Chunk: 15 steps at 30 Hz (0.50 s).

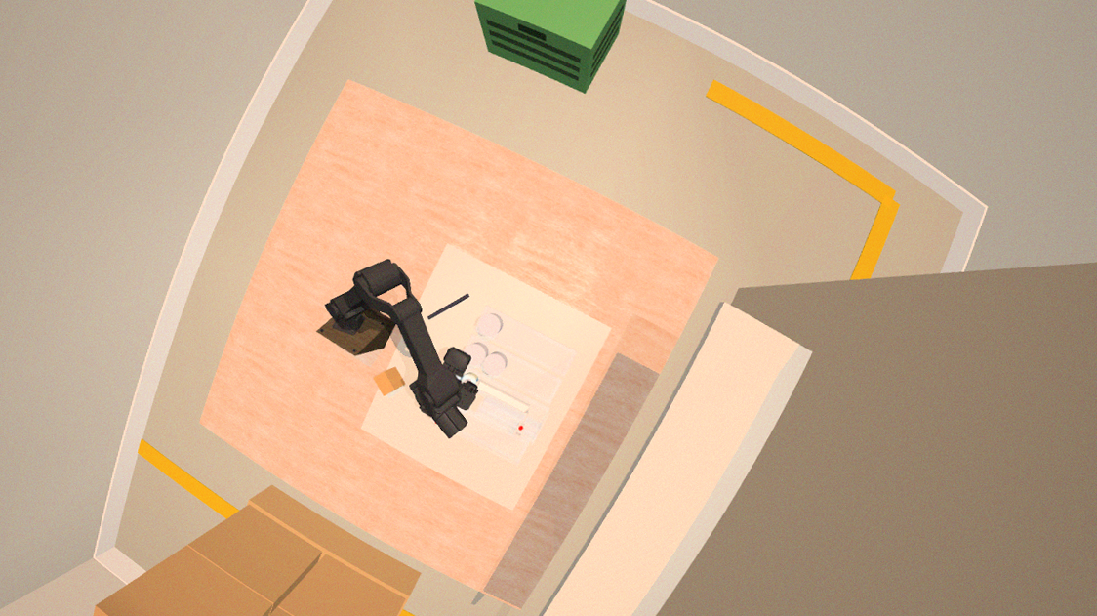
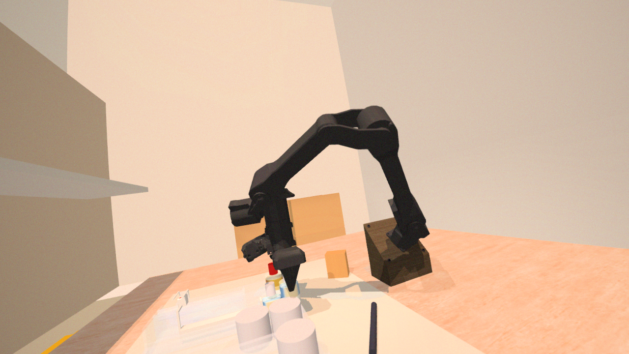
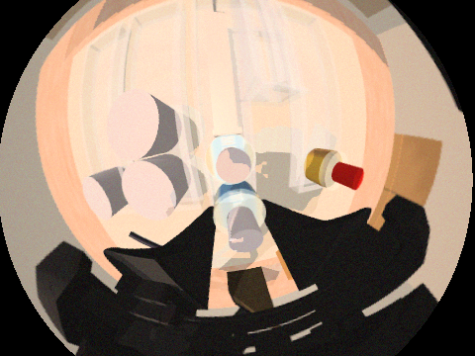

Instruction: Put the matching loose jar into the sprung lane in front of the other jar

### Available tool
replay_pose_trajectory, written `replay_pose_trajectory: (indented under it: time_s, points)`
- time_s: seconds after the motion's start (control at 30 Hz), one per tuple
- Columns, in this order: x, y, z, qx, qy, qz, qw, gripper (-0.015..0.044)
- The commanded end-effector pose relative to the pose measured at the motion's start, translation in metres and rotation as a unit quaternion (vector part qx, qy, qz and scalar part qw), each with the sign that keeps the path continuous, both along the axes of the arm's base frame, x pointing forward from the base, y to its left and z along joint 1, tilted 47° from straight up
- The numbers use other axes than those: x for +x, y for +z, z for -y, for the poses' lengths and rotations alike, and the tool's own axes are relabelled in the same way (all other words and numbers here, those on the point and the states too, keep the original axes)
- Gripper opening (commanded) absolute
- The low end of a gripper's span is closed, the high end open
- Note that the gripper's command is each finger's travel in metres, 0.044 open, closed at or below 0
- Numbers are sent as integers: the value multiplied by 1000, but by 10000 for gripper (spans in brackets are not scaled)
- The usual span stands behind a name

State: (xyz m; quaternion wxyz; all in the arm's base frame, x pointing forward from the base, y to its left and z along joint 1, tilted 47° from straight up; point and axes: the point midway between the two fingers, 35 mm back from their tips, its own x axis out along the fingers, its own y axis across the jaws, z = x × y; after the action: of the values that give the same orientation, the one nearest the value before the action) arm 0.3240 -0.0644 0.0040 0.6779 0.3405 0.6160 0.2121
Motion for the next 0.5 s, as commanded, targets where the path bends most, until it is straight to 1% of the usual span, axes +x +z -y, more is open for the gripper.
replay_pose_trajectory:
  time_s: [0.0,0.47]
  points:
    - [11,5,4,-1,-5,15,1000,0]
    - [17,8,6,-1,-5,15,1000,0]
